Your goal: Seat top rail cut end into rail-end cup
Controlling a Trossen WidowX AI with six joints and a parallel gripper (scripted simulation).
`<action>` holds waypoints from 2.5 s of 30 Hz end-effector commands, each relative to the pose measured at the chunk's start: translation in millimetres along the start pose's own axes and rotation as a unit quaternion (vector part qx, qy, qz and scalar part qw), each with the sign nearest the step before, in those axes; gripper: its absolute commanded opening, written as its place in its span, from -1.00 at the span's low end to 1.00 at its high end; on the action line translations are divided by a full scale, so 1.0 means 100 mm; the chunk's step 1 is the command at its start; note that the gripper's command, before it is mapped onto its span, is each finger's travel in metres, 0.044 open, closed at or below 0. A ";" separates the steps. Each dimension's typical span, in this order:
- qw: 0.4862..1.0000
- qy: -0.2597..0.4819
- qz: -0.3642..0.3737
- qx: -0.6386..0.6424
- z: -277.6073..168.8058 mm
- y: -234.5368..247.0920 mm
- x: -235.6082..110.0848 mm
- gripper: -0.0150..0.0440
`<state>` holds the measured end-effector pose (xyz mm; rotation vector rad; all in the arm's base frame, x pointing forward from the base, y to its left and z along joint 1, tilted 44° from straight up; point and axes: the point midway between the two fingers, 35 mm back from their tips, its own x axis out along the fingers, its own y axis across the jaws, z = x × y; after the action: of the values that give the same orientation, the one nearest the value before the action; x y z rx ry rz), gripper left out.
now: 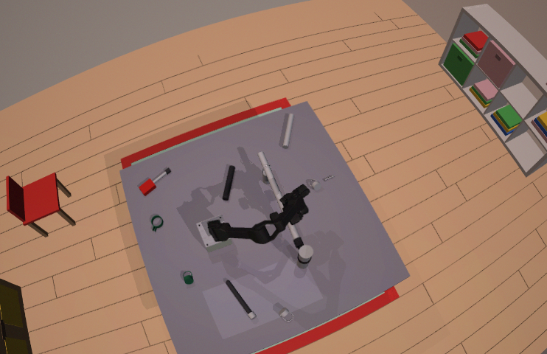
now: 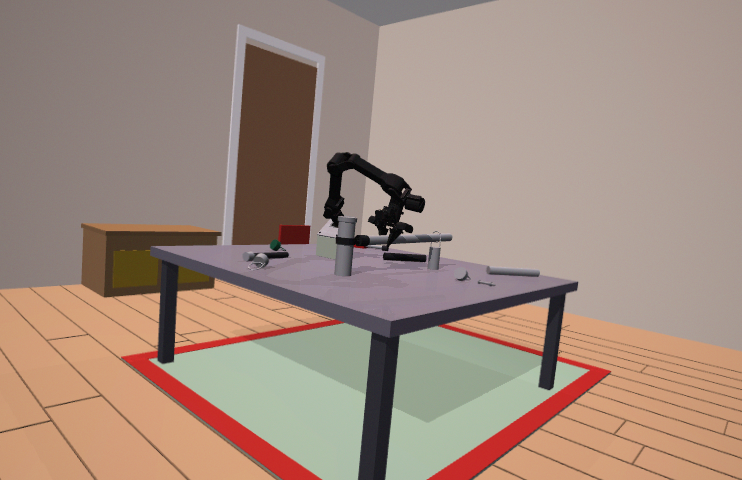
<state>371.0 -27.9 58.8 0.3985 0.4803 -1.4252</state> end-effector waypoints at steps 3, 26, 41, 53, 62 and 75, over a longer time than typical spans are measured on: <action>1.000 -0.004 0.011 0.006 0.11 0.04 -0.06 -0.49; 1.000 0.001 0.000 -0.001 0.00 0.01 -0.04 0.58; 1.000 0.004 0.005 -0.002 -0.21 0.00 -0.53 1.00; 1.000 0.004 0.005 -0.002 -0.21 -0.01 -0.96 1.00; 1.000 0.004 0.005 -0.002 -0.21 -0.01 -0.96 1.00; 1.000 0.004 0.005 -0.002 -0.21 -0.01 -0.96 1.00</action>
<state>361.1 63.6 93.9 0.4014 0.4855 -1.4098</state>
